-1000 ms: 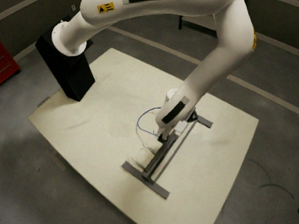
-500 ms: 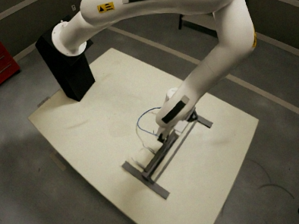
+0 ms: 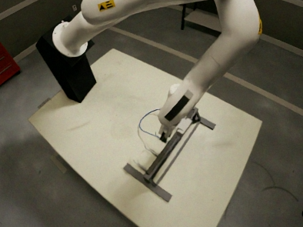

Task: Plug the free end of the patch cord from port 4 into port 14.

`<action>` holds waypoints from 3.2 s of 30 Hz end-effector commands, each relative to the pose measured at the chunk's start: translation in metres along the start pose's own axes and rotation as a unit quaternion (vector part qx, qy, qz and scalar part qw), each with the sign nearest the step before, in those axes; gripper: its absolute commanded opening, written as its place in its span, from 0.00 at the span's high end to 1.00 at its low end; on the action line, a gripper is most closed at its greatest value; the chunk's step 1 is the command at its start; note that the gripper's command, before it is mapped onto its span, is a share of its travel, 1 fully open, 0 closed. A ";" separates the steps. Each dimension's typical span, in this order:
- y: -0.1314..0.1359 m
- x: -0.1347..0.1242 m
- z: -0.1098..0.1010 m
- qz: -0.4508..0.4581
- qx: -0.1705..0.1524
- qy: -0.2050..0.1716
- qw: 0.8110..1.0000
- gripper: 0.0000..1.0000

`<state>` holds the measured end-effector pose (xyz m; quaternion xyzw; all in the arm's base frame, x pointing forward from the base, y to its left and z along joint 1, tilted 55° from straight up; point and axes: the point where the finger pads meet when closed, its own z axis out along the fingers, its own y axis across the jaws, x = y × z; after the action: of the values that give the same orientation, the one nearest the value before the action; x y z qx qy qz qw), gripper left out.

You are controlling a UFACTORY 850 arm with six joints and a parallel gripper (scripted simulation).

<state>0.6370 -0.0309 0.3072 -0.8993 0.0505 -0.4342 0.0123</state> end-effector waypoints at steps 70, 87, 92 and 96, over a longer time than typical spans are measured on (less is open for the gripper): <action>0.009 -0.001 -0.044 0.000 0.000 0.000 1.000 1.00; 0.009 -0.001 -0.044 0.000 0.000 0.000 1.000 1.00; 0.009 -0.001 -0.044 0.000 0.000 0.000 1.000 1.00; 0.009 -0.001 -0.044 0.000 0.000 0.000 1.000 1.00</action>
<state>0.6009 -0.0390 0.3329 -0.8993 0.0504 -0.4342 0.0126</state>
